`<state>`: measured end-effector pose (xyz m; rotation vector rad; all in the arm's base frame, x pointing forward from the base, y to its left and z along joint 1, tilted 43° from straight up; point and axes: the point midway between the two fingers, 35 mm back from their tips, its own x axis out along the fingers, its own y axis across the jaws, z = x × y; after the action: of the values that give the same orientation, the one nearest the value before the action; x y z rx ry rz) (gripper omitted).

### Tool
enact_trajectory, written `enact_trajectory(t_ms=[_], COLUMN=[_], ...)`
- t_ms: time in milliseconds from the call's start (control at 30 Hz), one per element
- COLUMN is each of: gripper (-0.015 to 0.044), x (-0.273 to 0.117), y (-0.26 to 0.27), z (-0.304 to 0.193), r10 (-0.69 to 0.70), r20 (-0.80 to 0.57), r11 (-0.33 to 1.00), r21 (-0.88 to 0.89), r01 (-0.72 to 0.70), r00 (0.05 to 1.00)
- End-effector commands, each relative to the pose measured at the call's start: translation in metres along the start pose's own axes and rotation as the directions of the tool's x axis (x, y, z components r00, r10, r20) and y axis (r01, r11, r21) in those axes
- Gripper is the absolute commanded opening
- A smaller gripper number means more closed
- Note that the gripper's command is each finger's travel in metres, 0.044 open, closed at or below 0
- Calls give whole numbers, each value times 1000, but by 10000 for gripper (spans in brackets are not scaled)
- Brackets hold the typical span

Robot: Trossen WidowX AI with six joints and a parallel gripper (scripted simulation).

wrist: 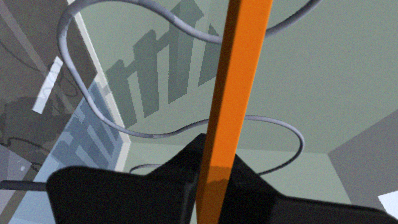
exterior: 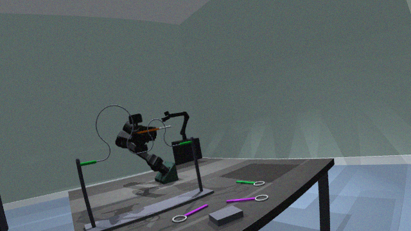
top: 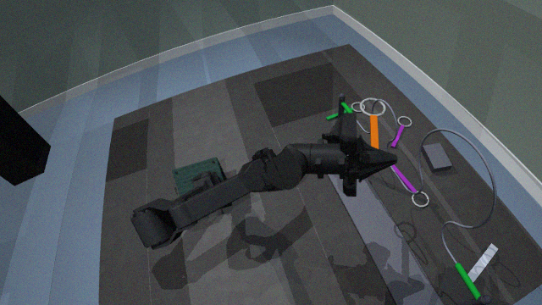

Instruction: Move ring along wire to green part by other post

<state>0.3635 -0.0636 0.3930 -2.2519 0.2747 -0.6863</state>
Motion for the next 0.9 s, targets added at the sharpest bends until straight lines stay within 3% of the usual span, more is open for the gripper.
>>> enact_trajectory(t_ms=[0, 500, 867], gripper=[-150, -150, -150], x=[1, 1, 2], y=[-6, -24, -20], z=[1, 4, 0], r10=[-40, -166, -187], r20=[12, 66, 77], r11=[997, 938, 920], r21=[-64, -297, -336], r01=[40, 178, 202], r00=[999, 984, 979])
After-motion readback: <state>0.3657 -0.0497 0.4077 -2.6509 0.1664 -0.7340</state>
